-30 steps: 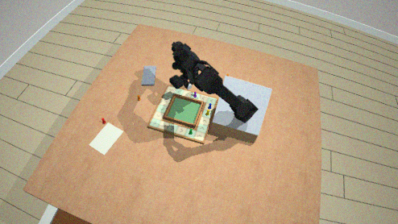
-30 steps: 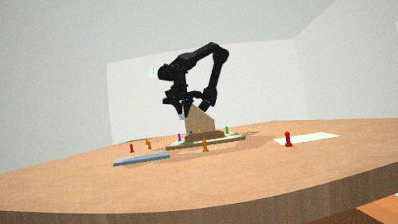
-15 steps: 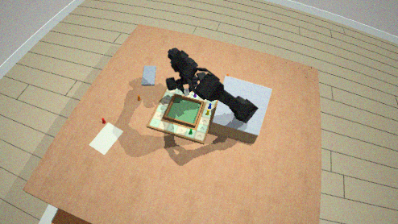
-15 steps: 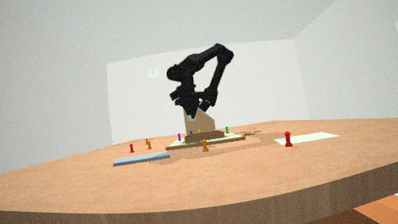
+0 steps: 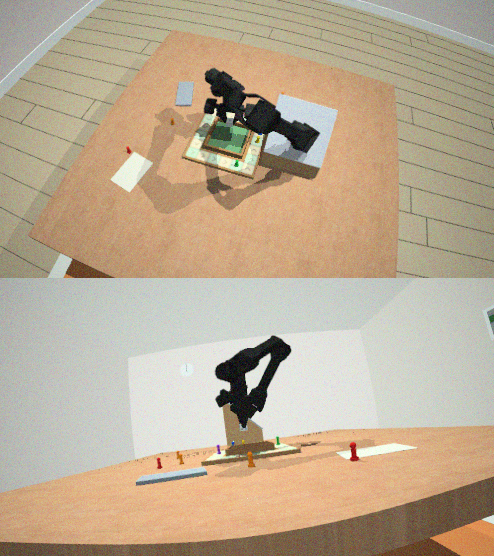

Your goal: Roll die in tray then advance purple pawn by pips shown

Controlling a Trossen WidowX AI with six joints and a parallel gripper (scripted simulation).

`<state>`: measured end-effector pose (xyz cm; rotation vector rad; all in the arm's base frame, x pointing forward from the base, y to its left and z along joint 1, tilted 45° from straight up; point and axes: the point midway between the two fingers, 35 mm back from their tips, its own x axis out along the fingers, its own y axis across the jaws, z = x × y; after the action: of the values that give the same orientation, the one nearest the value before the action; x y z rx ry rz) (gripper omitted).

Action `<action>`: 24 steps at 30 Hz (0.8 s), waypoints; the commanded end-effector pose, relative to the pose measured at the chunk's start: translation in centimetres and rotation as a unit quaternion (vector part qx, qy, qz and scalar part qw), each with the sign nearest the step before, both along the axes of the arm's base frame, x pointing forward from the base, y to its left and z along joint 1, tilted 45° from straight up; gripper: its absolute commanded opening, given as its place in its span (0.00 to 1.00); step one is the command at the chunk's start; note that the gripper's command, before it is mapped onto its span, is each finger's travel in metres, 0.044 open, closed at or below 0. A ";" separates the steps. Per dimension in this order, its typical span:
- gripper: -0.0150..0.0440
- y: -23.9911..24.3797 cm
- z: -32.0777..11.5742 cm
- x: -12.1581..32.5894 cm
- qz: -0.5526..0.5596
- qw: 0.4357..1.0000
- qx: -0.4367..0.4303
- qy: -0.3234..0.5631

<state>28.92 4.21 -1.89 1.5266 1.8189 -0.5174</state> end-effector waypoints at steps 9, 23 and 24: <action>0.25 1.2 0.5 -0.5 -0.052 0.997 -0.010 0.054; 0.25 1.5 -0.9 -1.5 -0.039 0.970 -0.234 0.052; 0.25 1.5 -0.9 -1.6 -0.041 0.966 -0.250 0.048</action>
<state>27.44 5.80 -2.66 1.3043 1.6198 -0.9650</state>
